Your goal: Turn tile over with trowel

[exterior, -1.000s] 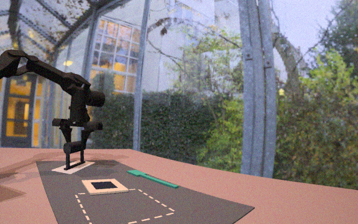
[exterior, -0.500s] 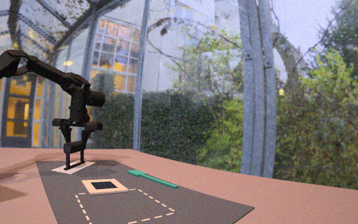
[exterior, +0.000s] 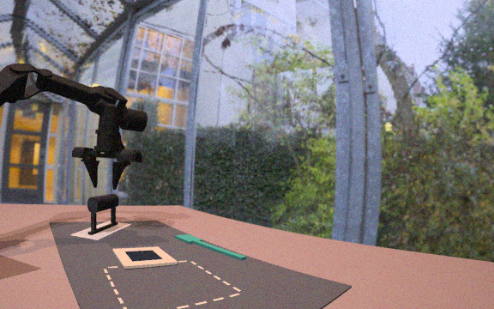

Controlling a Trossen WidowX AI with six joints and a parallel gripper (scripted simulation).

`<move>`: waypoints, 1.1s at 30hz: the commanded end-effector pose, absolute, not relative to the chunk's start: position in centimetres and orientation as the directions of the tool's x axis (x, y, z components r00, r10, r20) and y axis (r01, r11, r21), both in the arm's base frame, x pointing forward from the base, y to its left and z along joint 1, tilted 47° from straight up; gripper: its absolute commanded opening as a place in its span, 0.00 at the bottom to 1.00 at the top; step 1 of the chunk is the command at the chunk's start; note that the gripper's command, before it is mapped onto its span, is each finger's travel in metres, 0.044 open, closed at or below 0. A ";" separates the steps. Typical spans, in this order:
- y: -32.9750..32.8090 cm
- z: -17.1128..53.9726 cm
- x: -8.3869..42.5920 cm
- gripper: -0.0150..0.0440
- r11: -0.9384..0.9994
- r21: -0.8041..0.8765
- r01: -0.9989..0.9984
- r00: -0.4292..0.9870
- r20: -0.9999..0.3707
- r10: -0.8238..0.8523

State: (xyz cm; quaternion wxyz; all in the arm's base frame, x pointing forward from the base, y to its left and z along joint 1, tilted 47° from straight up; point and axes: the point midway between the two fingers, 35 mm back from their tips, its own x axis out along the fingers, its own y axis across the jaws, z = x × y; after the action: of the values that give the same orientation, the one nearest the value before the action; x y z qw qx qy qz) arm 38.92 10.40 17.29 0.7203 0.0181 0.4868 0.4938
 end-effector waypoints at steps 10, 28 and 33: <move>10.8 16.5 38.8 0.71 0.527 0.527 -0.667 0.036 -0.683 0.729; 12.9 14.5 38.9 0.71 0.526 0.527 -0.667 0.036 -0.682 0.730; 13.3 14.2 38.9 0.71 0.525 0.528 -0.667 0.036 -0.682 0.731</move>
State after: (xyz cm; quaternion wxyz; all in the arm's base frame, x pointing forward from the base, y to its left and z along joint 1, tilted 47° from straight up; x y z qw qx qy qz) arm 39.04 13.07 14.61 0.7209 0.0302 0.4916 0.4876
